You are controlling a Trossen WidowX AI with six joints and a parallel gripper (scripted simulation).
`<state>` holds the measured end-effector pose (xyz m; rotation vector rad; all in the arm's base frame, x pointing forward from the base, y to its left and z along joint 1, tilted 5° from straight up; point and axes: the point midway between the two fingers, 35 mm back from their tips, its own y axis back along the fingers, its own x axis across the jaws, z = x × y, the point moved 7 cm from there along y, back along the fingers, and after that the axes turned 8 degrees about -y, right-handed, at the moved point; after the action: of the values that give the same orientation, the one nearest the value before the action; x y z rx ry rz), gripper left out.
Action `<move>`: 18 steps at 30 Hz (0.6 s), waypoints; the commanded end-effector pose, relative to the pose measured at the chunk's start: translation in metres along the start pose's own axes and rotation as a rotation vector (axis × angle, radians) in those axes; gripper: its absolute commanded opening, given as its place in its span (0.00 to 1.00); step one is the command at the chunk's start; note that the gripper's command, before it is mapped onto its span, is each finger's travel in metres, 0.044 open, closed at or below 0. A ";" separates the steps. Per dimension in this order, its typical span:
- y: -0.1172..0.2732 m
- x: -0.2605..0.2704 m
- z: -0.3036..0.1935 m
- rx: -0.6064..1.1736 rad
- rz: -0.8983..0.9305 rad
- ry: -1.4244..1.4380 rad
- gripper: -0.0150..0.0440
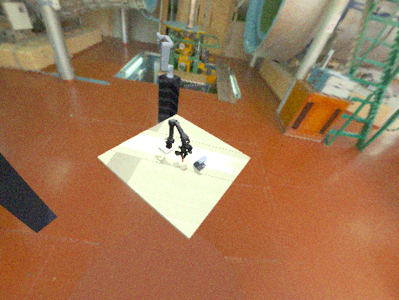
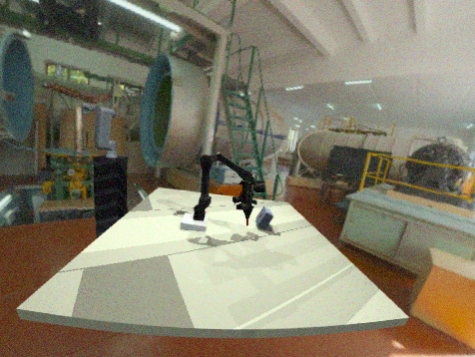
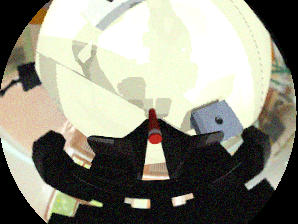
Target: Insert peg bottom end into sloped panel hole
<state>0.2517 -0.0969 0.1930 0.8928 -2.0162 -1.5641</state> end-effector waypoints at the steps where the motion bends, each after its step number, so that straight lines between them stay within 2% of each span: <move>1: -0.001 -0.003 0.003 0.025 0.002 0.003 0.25; 18: -0.004 -0.018 0.014 0.120 -0.011 0.021 0.25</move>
<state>0.2554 -0.0781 0.1868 0.9543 -2.0946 -1.4643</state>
